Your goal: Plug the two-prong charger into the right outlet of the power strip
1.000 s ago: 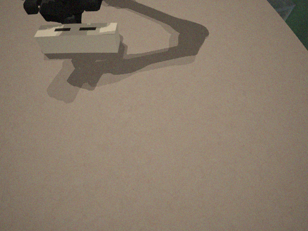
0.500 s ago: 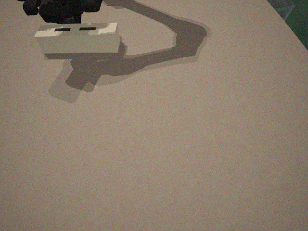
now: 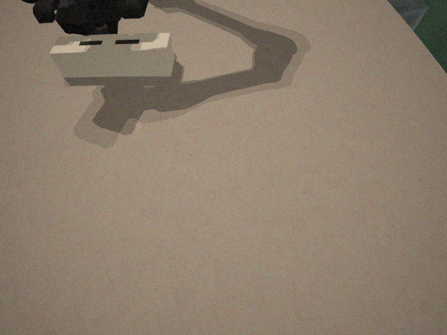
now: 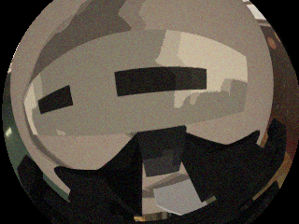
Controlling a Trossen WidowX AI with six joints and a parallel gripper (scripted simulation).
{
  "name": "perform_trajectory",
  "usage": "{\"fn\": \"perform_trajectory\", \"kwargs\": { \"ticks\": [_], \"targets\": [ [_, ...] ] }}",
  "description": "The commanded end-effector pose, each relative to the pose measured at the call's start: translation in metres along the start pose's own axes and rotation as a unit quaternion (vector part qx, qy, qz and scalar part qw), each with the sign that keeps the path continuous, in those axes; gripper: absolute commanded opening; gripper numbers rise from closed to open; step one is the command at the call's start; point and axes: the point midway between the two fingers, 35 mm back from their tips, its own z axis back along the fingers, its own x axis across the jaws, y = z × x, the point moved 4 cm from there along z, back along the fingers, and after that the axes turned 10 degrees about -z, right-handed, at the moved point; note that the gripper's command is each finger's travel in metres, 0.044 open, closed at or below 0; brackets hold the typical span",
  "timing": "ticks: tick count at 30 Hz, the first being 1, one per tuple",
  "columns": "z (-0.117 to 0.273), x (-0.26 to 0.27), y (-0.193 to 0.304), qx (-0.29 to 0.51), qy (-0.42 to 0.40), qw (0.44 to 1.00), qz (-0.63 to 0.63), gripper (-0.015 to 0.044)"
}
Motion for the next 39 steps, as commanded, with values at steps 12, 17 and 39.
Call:
{"fn": "perform_trajectory", "kwargs": {
  "ticks": [12, 17, 39],
  "targets": [
    [0.001, 0.002, -0.007, -0.003, 0.0, 1.0, 0.0, 0.0],
    [0.002, 0.002, -0.009, -0.003, 0.0, 1.0, 0.0, 0.0],
    [0.003, 0.004, -0.017, -0.003, 0.0, 1.0, 0.0, 0.0]
  ]
}}
